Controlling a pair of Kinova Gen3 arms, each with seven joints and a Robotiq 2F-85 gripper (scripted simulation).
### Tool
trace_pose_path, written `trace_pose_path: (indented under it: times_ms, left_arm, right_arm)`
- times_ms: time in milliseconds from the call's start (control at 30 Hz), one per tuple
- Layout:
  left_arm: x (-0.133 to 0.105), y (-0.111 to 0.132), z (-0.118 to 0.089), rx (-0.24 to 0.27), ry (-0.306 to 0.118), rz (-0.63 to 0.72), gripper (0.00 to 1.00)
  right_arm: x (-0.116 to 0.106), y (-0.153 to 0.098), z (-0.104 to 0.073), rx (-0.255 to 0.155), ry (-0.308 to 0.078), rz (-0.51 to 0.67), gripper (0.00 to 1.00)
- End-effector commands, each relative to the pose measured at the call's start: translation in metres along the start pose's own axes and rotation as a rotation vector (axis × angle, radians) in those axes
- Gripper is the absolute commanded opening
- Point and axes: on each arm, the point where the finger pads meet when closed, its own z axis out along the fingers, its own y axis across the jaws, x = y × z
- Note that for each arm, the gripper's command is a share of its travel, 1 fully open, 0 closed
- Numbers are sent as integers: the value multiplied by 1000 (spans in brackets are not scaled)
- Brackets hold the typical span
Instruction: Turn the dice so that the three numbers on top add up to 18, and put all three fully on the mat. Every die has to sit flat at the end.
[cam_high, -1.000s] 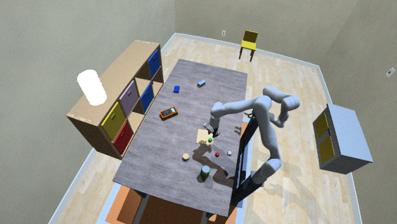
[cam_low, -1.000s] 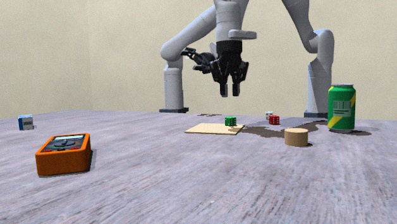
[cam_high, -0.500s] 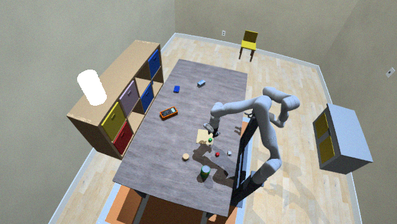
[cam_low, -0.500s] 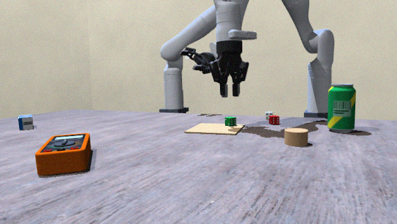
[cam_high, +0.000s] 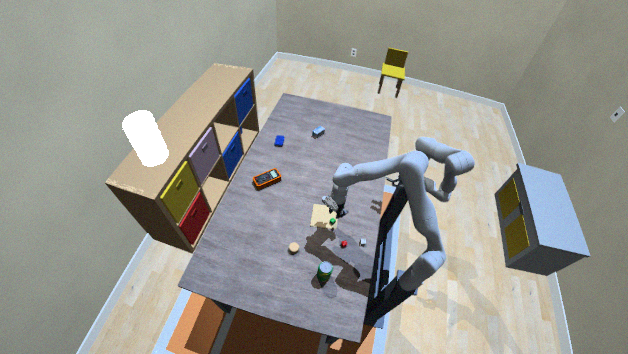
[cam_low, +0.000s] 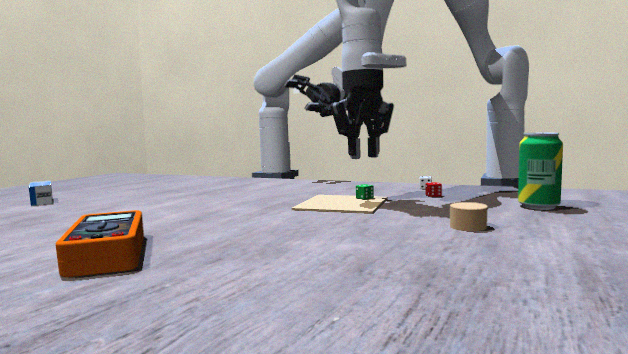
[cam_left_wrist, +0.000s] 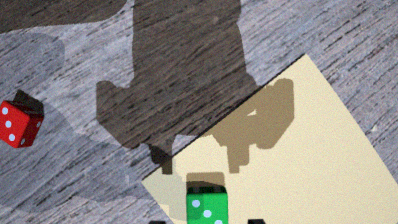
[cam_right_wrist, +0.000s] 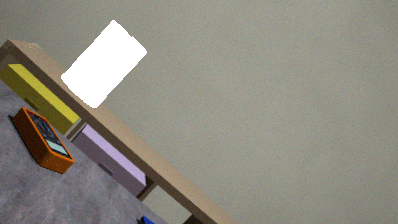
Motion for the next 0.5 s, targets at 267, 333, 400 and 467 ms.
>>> trace_pose_path:
  times_ms: [267,333,400,467]
  left_arm:
    - [0,0,15,-2,0,0,466]
    - [0,0,17,-2,0,0,466]
    - [0,0,20,-2,0,0,466]
    - [0,0,23,-2,0,0,466]
  right_arm:
    - [0,0,0,0,0,1,1000]
    - [0,0,0,0,0,1,1000]
    - [0,0,0,0,0,1,1000]
    - [0,0,0,0,0,1,1000]
